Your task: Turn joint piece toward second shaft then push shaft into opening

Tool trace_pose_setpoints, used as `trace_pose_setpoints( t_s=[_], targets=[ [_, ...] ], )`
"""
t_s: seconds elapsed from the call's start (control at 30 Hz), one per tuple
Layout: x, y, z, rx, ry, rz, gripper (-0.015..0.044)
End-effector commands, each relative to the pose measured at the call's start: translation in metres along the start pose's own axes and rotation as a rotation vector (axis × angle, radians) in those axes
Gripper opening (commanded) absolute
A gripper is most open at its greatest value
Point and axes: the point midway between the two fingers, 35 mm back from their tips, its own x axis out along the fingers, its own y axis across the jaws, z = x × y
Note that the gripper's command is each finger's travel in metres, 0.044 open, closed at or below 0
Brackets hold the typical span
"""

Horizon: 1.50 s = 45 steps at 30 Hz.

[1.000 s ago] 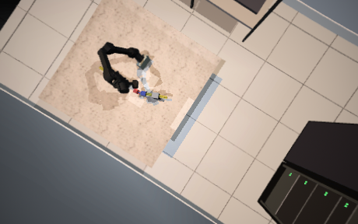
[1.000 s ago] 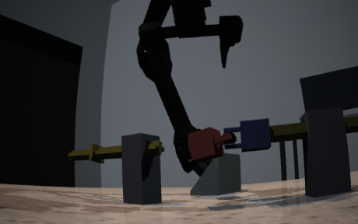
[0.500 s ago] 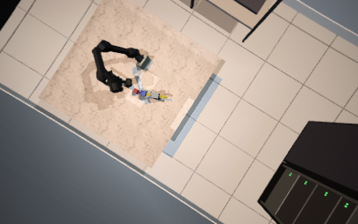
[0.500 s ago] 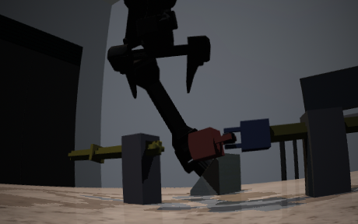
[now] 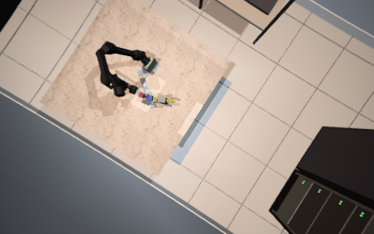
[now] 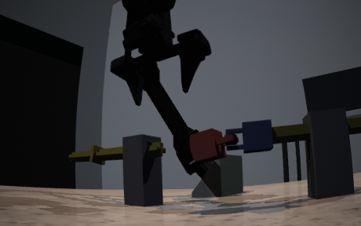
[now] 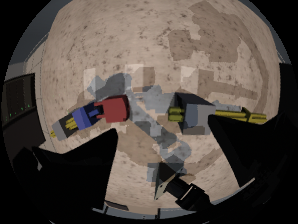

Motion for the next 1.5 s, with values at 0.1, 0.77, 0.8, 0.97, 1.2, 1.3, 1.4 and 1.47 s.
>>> trace_pose_setpoints(
  t_s=[0.1,0.77,0.8,0.97,1.2,1.3,1.4,1.47],
  targets=[
    [0.003,0.0,-0.001,0.23,0.011,0.013,0.044],
    [0.011,-0.001,-0.001,0.847,0.041,0.028,0.044],
    [0.011,-0.001,-0.001,0.878,0.042,0.028,0.044],
    [0.013,-0.002,-0.001,1.032,0.052,0.029,0.044],
    [0.016,-0.002,-0.001,1.248,0.066,0.029,0.044],
    [0.017,-0.002,-0.001,1.341,0.072,0.028,0.044],
    [0.018,-0.003,-0.001,1.433,0.079,0.026,0.044],
    [0.018,-0.003,-0.001,1.495,0.084,0.025,0.044]
  ],
)
